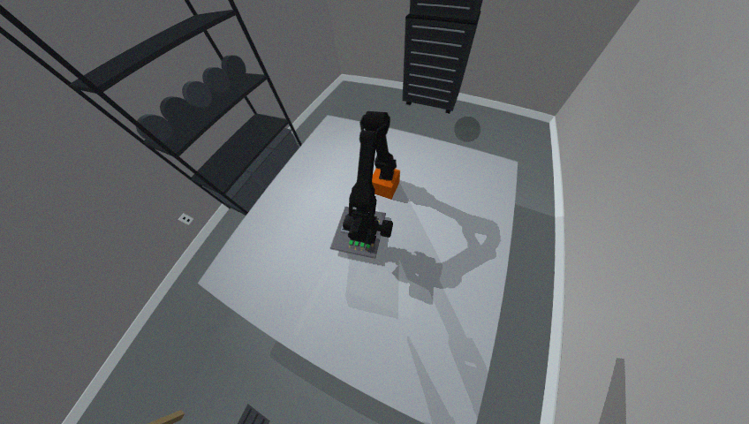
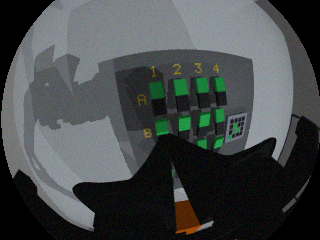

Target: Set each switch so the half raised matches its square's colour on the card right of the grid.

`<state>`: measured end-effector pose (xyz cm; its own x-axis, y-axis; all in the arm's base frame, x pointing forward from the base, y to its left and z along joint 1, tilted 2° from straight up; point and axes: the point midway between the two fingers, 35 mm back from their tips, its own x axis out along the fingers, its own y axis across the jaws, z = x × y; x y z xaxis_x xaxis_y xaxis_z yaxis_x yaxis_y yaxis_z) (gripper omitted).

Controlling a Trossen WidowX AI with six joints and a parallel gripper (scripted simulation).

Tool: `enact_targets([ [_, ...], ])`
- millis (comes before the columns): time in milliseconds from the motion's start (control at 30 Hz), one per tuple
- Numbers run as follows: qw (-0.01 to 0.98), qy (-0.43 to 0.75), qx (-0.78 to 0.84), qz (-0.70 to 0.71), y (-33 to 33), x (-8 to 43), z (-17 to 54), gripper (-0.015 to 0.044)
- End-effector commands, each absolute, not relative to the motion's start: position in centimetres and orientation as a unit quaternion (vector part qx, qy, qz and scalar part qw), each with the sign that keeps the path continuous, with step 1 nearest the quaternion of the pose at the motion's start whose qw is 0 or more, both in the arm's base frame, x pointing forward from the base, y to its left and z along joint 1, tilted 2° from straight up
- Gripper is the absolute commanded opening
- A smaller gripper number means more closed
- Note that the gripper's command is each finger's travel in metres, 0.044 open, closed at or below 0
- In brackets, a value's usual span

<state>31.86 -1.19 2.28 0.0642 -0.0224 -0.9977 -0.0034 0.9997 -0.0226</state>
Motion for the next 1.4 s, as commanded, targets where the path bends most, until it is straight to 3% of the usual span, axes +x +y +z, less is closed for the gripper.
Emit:
enact_targets([
  [0, 0.726, 0.688, -0.008, -0.009, -1.2, 31.7, 2.0, 0.0000],
  [1367, 0.726, 0.688, -0.008, -0.009, -1.3, 31.8, 0.5, 0.0000],
])
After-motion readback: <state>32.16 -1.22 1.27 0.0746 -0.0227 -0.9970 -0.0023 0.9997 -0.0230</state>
